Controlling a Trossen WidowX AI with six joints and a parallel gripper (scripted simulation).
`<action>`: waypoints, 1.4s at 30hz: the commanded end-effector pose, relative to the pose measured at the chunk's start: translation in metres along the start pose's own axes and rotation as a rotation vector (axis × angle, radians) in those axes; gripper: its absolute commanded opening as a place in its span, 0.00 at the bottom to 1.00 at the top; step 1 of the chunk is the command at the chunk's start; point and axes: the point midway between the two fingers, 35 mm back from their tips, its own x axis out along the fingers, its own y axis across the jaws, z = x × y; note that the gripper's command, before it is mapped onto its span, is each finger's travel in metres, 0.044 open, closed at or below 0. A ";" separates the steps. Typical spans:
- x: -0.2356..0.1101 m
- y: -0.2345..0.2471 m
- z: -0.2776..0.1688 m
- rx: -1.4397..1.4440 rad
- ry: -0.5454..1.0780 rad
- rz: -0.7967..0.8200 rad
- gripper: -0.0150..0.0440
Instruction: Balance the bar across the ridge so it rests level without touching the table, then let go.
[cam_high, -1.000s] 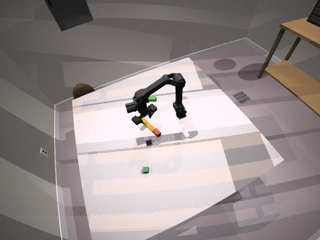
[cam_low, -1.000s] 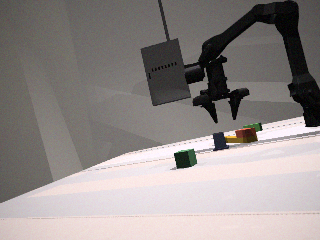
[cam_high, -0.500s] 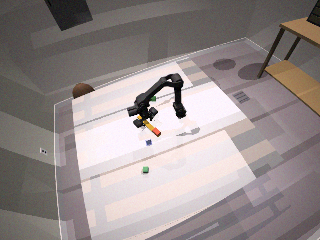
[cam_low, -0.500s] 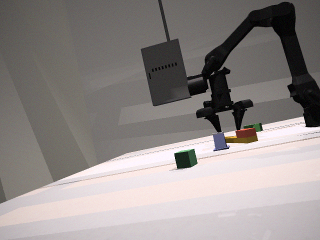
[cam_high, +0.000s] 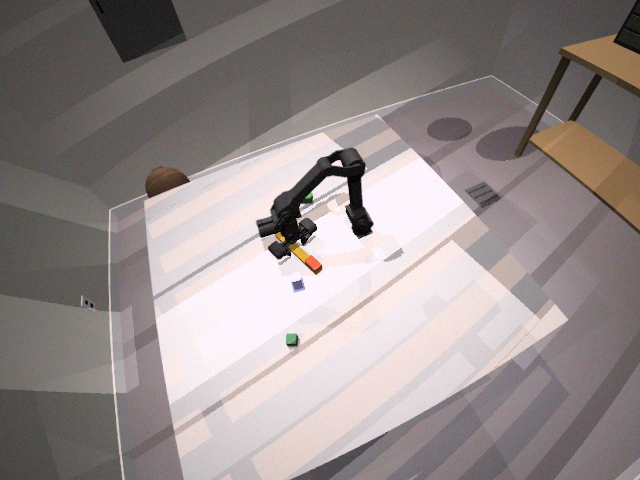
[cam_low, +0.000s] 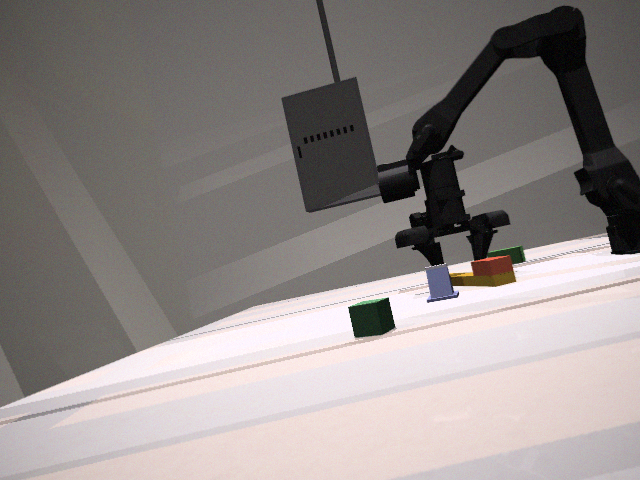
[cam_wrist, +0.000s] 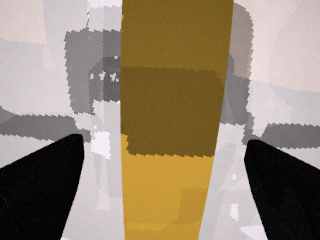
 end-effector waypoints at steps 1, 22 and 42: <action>0.003 0.000 0.000 0.004 -0.001 -0.006 0.79; 0.002 0.000 0.000 0.000 0.002 -0.004 0.43; -0.039 0.004 0.002 0.002 0.000 -0.004 0.25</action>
